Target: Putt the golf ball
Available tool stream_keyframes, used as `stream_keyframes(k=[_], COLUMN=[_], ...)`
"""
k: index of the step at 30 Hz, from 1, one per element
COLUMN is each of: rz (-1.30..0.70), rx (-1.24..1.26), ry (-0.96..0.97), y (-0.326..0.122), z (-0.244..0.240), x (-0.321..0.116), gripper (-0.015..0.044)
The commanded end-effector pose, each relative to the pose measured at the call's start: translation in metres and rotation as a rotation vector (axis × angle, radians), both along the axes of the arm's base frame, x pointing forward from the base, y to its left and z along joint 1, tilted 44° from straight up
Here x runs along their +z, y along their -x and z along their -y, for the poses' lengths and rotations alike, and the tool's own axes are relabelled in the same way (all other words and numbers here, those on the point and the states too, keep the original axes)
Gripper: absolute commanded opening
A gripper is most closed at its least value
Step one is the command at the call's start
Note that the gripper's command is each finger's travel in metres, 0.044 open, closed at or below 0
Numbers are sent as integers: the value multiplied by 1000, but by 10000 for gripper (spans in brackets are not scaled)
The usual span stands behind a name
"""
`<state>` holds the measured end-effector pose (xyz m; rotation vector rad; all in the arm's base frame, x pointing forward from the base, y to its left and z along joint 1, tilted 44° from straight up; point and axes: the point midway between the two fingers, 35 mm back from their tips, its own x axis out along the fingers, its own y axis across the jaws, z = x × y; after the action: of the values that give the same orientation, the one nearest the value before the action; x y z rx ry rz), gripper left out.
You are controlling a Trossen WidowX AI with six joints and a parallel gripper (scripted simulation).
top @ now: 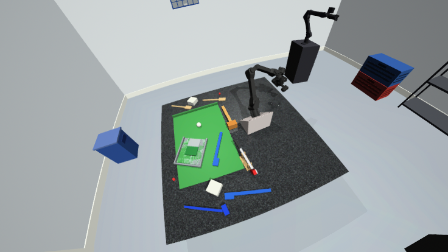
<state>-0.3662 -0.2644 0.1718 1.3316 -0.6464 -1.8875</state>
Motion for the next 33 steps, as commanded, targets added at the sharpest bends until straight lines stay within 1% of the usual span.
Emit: stream_keyframes(k=[1,2,5,9,14,16,18,26,33], rz=[0,-1,-10,10,-107,-168,-245,-560,-839], rx=[3,11,67,194,308,347,410,644,819], ry=[-1,-4,-26,-31,-43,-35,-25,40,125], y=[-1,-3,-17,-56,-90,-98,-113,-175,-233], z=[1,3,21,62,81,82,93,130,151], x=[0,-1,-7,-9,3,17,28,72,108], gripper=[426,440,440,440,440,440,440,440,440])
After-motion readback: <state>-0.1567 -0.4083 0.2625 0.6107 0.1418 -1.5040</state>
